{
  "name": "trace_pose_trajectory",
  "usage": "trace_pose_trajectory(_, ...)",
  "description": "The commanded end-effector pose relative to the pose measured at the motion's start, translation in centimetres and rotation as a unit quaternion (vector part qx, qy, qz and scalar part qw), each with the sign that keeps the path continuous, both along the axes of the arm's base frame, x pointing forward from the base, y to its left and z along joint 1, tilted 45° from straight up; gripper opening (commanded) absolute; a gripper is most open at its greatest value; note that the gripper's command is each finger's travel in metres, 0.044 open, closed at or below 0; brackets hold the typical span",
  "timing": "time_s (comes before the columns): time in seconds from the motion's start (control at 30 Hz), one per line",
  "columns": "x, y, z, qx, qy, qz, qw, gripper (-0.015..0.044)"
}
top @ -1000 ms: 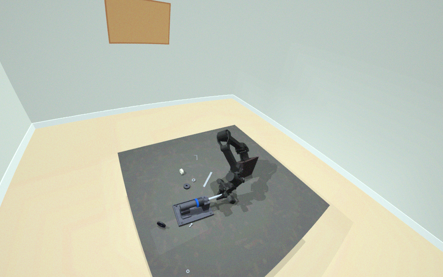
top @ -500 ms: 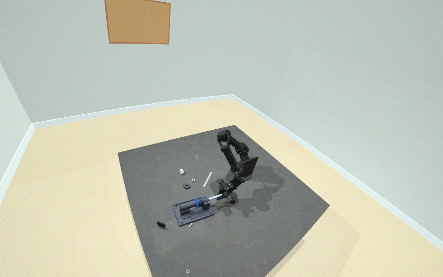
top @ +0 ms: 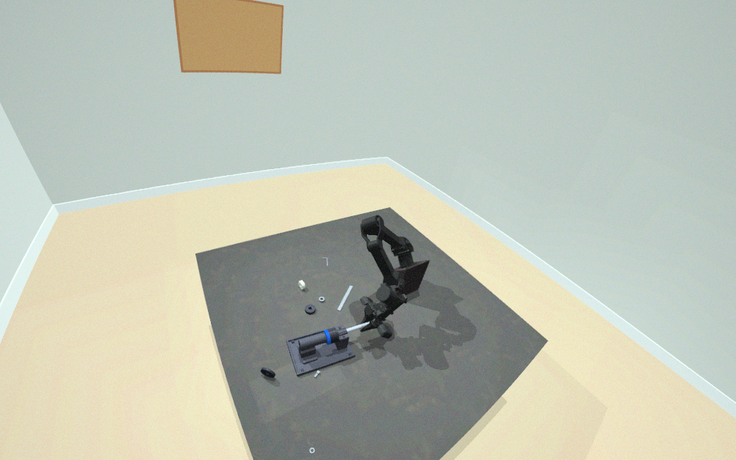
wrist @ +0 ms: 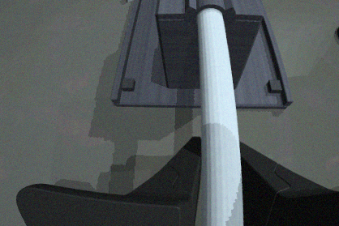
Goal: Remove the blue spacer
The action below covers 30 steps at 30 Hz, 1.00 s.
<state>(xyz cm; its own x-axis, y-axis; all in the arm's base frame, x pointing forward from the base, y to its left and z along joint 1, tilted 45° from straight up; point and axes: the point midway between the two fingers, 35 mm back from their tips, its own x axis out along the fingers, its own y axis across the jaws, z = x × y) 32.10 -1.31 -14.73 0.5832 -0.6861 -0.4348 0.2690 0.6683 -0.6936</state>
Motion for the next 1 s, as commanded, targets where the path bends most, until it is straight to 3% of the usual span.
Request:
trace_pose_trajectory(0.0, -0.11, 0.06, 0.03, -0.001, -0.001, -0.001, 1.0, 0.0)
trace_pose_trajectory(0.97, -0.43, 0.16, -0.01, -0.001, -0.001, -0.001, 1.0, 0.0)
